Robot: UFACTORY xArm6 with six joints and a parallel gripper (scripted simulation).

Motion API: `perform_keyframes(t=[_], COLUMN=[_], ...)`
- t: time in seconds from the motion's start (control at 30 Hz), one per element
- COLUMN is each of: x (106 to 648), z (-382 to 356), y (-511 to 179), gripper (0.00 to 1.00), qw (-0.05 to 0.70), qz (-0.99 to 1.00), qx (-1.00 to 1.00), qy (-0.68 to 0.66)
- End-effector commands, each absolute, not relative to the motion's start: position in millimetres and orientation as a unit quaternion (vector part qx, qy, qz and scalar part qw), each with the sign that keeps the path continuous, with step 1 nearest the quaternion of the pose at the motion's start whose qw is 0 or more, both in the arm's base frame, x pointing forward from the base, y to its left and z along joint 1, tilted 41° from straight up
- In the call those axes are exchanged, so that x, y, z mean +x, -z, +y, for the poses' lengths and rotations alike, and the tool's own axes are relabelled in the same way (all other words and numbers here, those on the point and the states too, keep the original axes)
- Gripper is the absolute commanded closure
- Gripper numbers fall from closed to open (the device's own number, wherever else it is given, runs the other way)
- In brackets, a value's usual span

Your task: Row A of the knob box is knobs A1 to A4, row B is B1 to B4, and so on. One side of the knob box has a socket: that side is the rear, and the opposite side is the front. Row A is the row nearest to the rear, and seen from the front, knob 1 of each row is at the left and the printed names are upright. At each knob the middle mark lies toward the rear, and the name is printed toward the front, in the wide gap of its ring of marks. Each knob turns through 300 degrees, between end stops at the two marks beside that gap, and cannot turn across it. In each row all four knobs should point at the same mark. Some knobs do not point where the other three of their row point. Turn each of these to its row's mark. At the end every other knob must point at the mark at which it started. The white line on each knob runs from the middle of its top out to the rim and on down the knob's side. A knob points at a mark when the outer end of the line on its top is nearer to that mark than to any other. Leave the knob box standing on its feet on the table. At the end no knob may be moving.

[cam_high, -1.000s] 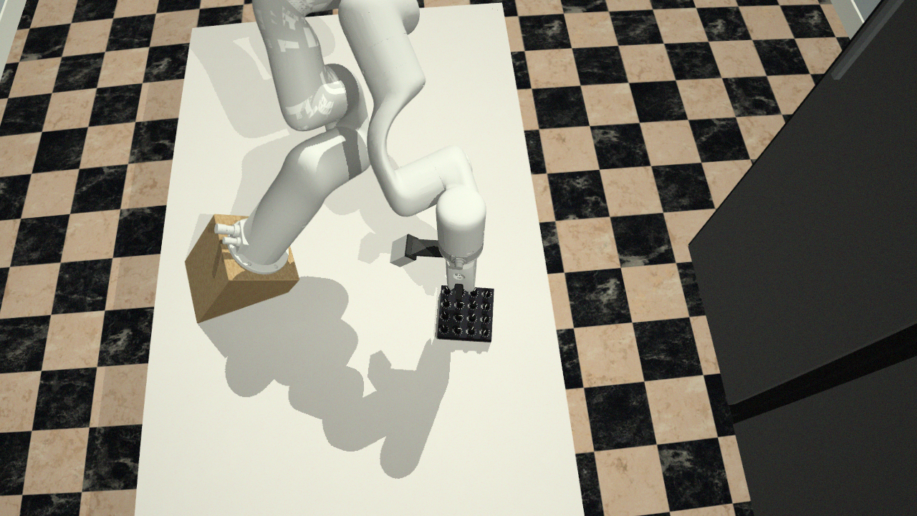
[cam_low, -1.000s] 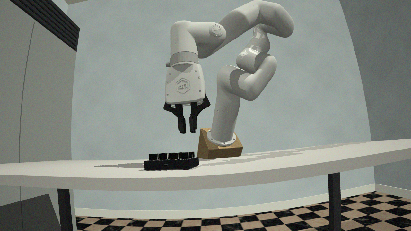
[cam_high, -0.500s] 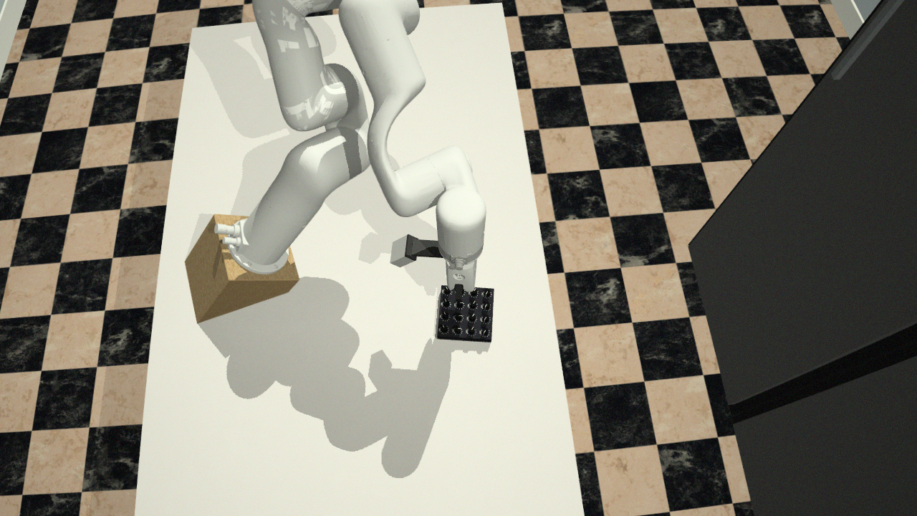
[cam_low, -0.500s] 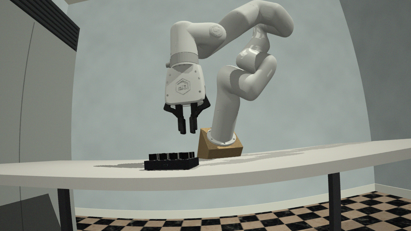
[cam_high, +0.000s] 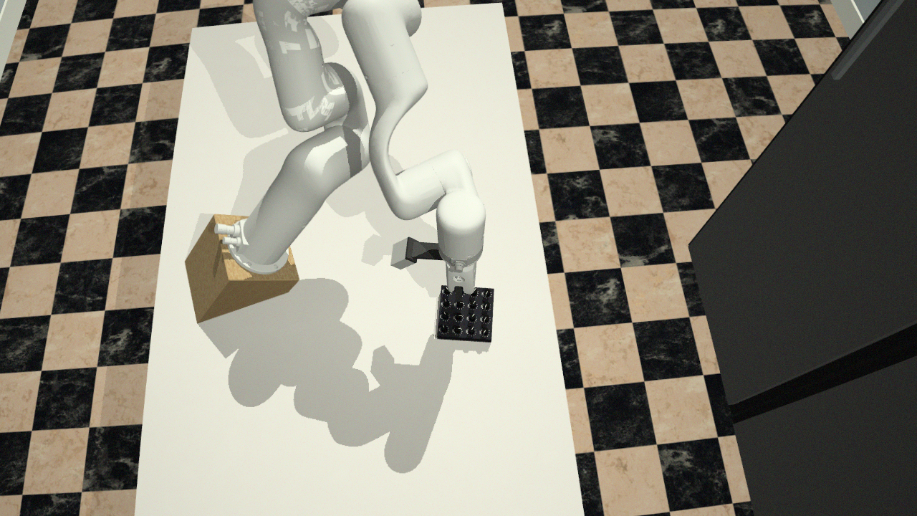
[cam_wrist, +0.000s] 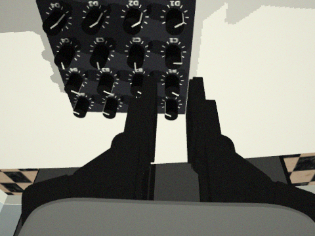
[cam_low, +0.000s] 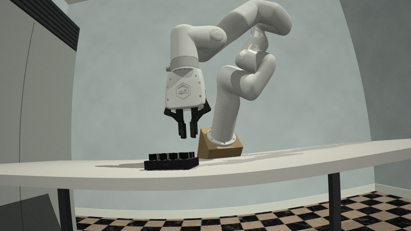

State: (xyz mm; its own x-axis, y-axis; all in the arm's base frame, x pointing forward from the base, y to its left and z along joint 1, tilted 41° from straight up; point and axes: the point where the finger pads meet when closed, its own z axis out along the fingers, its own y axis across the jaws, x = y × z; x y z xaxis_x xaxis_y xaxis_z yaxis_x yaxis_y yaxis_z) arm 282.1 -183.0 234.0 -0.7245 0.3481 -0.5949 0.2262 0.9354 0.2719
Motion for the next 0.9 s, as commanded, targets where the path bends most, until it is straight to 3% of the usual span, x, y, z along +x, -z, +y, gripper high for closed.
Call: perform_keyframes(t=[0.0,0.87], x=[285.6,302.1], z=[-183.5,-181.3], y=[-231.9,-213.1], gripper=[0.81,0.81], qw=[0.338,0.338], qz=[0.924,0.924], qx=[0.155,0.155], qy=[-0.089,-0.089])
